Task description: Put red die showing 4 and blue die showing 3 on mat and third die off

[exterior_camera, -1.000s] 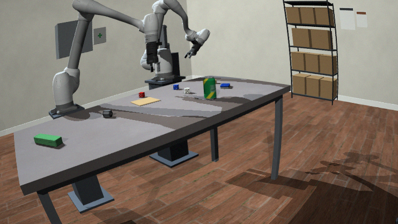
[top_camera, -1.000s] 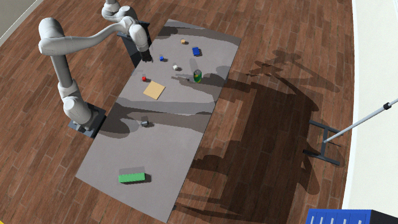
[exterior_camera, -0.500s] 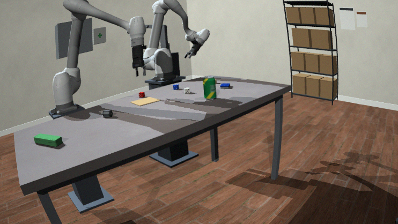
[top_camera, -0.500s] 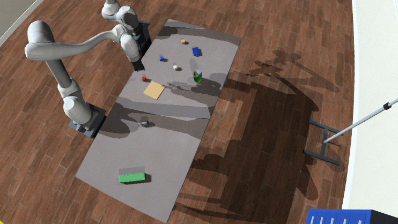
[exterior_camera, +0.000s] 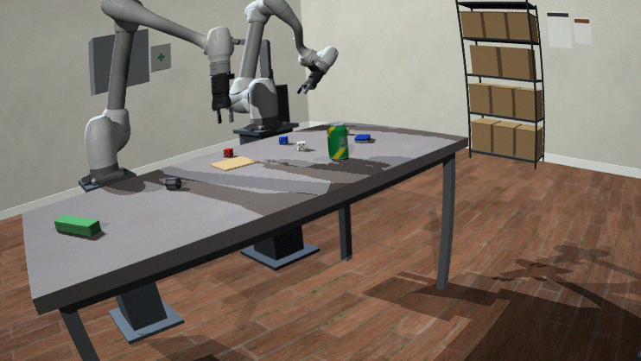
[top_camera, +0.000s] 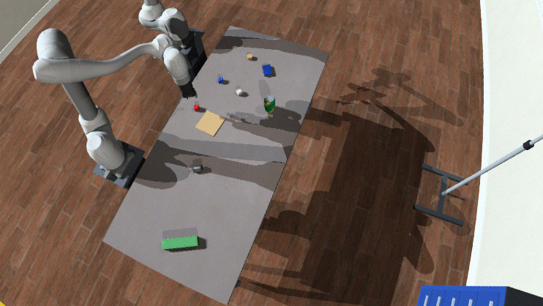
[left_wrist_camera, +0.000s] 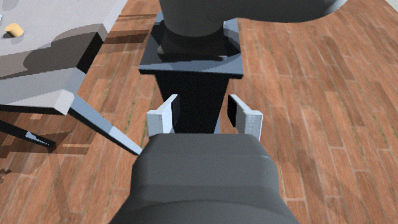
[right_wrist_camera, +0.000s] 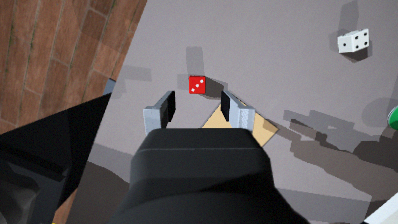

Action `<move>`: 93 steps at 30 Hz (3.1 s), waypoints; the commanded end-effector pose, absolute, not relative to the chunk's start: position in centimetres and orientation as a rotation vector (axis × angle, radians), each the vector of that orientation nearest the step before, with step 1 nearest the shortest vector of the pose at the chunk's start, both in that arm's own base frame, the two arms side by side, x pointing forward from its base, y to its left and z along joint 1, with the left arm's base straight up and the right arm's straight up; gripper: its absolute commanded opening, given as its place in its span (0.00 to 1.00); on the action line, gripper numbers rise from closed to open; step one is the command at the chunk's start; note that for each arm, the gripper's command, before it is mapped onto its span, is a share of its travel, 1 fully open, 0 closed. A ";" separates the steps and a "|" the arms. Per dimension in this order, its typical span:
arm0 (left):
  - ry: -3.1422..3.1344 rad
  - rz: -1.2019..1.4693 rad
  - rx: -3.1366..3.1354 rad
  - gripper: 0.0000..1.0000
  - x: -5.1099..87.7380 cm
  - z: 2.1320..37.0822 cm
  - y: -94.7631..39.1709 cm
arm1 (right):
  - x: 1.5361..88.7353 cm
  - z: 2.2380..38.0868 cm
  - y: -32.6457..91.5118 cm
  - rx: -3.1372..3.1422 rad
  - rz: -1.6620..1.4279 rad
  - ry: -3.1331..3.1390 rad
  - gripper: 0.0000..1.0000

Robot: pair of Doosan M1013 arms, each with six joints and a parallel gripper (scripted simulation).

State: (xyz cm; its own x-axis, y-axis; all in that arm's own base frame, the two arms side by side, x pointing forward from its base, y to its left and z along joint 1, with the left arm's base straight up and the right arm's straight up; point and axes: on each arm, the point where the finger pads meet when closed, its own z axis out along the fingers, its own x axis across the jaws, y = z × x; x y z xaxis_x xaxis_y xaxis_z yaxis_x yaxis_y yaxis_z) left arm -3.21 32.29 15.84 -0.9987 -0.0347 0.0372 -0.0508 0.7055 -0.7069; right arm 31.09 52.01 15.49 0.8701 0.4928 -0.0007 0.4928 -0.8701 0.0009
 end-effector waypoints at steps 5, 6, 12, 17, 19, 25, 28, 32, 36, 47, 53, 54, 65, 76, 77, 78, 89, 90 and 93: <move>-2.882 1.194 0.072 1.00 -3.2 15.9 32.3 | 31.0 15.3 52.1 3.009 0.000 0.902 1.00; -2.882 1.194 0.072 1.00 -3.2 15.9 32.3 | 31.0 15.2 52.1 2.990 0.000 0.965 1.00; -2.882 1.194 0.072 1.00 -3.2 15.9 32.3 | 30.7 14.5 52.3 2.856 0.000 1.308 1.00; -2.882 1.194 0.072 1.00 -3.2 15.9 32.3 | 30.5 13.9 52.3 2.710 0.000 1.589 1.00; -2.882 1.194 0.072 1.00 -3.2 15.9 32.3 | 30.5 13.7 52.3 2.642 0.000 1.699 1.00; -2.882 1.194 0.072 1.00 -3.2 15.9 32.3 | 30.4 13.0 52.3 2.423 0.000 1.999 1.00; -2.882 1.194 0.072 1.00 -3.2 15.9 32.3 | 30.5 12.6 52.2 2.298 0.000 2.142 1.00; -2.882 1.194 0.072 1.00 -3.2 15.9 32.3 | 30.5 12.3 52.2 2.181 0.000 2.260 1.00; -2.882 1.194 0.072 1.00 -3.2 15.9 32.3 | 30.7 11.8 52.1 1.992 0.000 2.429 1.00; -2.882 1.194 0.072 1.00 -3.2 15.9 32.3 | 31.1 10.8 52.1 1.604 0.000 2.700 1.00; -2.882 1.194 0.072 1.00 -3.2 15.9 32.3 | 31.1 10.8 52.1 1.582 0.000 2.714 0.87; -2.882 1.194 0.072 1.00 -3.2 15.9 32.3 | 31.1 10.8 52.1 1.582 0.000 2.714 0.87; -2.882 1.194 0.072 1.00 -3.2 15.9 32.3 | 31.1 10.8 52.1 1.582 0.000 2.714 0.87; -2.882 1.194 0.072 1.00 -3.2 15.9 32.3 | 31.1 10.4 52.1 1.582 0.000 2.714 0.87; -2.882 1.194 0.072 1.00 -3.2 15.9 32.3 | 31.1 10.3 52.1 1.582 0.000 2.714 0.87; -2.882 1.194 0.072 1.00 -3.2 15.9 32.3 | 31.1 10.2 52.1 1.582 0.000 2.714 0.87; -2.882 1.194 0.072 1.00 -3.2 15.9 32.3 | 31.1 9.0 52.0 1.582 0.000 2.714 0.87; -2.882 1.194 0.072 1.00 -3.2 15.9 32.3 | 31.1 8.9 52.0 1.582 0.000 2.714 0.87; -2.882 1.194 0.072 1.00 -3.2 15.9 32.3 | 31.1 8.4 52.0 1.582 0.000 2.714 0.87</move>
